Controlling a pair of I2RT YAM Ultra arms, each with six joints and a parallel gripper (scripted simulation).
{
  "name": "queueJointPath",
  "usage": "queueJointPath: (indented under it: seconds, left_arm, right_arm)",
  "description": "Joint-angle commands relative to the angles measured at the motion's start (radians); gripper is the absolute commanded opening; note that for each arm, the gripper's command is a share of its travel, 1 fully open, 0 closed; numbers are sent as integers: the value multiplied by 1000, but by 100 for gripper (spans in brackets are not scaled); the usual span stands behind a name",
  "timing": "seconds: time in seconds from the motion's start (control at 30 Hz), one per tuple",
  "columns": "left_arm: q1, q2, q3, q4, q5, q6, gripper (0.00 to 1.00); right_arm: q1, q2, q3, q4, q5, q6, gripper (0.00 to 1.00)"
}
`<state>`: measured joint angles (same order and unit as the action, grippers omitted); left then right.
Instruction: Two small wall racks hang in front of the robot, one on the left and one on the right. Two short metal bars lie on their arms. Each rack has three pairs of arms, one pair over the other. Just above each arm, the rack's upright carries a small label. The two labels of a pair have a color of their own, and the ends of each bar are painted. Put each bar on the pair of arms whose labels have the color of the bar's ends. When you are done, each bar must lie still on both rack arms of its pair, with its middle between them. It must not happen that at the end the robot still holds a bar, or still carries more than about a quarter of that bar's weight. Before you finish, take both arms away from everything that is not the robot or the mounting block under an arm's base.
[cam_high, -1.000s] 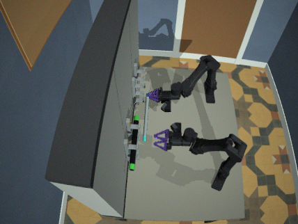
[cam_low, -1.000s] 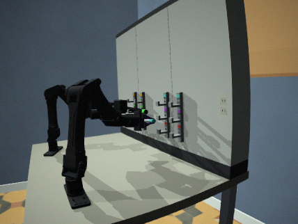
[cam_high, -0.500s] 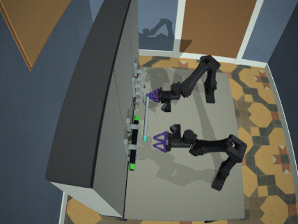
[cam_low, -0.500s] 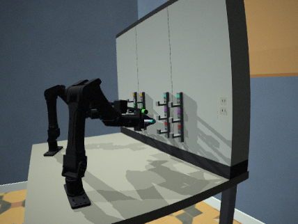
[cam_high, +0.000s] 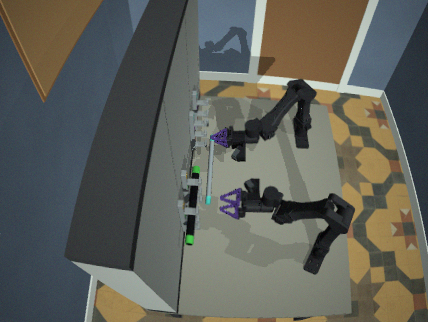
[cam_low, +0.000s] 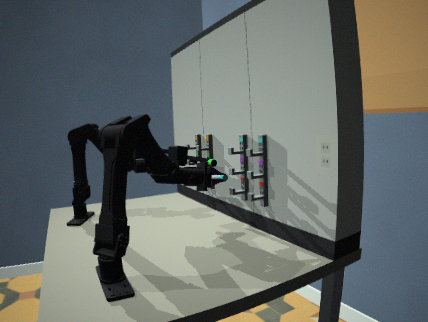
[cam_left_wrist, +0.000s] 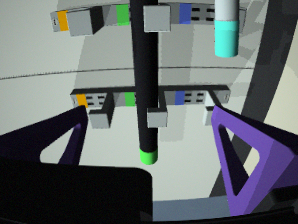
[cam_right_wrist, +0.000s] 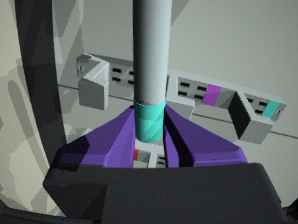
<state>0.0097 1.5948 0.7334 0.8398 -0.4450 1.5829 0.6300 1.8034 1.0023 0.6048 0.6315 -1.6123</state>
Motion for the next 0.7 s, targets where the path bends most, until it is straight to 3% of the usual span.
queueJointPath:
  seconds: [0.0, 0.67]
  left_arm:
    - [8, -27, -17, 12, 7, -11, 100]
    - [8, -27, -17, 12, 7, -11, 100]
  right_arm:
    - [-12, -64, 51, 75, -4, 40, 0]
    - [-43, -106, 62, 23, -34, 36, 0]
